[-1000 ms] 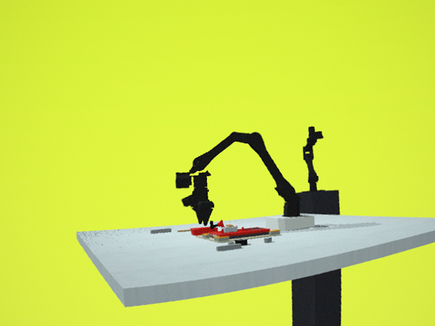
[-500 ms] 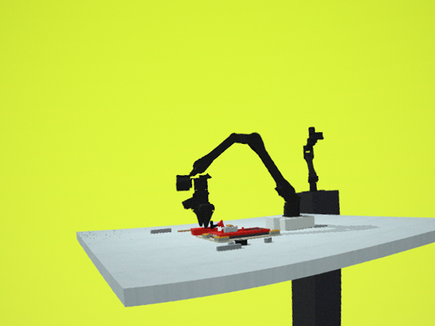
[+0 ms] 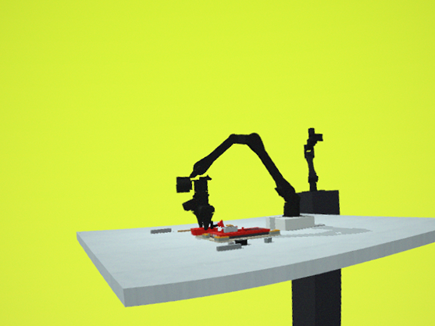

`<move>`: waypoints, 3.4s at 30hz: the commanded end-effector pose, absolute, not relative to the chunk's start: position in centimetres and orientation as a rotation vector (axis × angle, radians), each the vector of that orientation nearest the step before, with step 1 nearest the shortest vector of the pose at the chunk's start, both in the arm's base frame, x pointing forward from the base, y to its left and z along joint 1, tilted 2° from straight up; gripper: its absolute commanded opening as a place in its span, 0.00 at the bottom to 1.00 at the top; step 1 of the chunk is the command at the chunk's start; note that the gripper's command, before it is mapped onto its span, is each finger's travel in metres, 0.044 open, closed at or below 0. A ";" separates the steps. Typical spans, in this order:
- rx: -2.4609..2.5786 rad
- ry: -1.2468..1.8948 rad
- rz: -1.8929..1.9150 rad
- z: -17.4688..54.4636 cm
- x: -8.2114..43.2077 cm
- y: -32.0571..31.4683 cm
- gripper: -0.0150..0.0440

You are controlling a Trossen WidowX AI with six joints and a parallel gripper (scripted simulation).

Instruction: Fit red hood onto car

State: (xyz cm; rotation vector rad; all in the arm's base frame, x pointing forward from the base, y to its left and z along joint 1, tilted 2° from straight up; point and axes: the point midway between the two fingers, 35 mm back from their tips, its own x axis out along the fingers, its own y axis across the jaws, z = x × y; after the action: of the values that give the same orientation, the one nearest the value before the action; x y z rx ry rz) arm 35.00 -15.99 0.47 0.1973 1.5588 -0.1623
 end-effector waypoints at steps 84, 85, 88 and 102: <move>0.139 1.568 -0.124 9.0 35.9 -10.8 0.25; 0.138 1.568 -0.122 9.1 36.0 -10.2 0.25; 0.136 1.566 -0.117 9.2 36.2 -8.4 0.25; 0.128 1.562 -0.089 9.6 36.0 -0.4 0.25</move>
State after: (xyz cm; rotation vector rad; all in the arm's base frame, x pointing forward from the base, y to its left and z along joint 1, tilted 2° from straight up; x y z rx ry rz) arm 36.21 -2.33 9.44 0.1237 1.5657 -0.0936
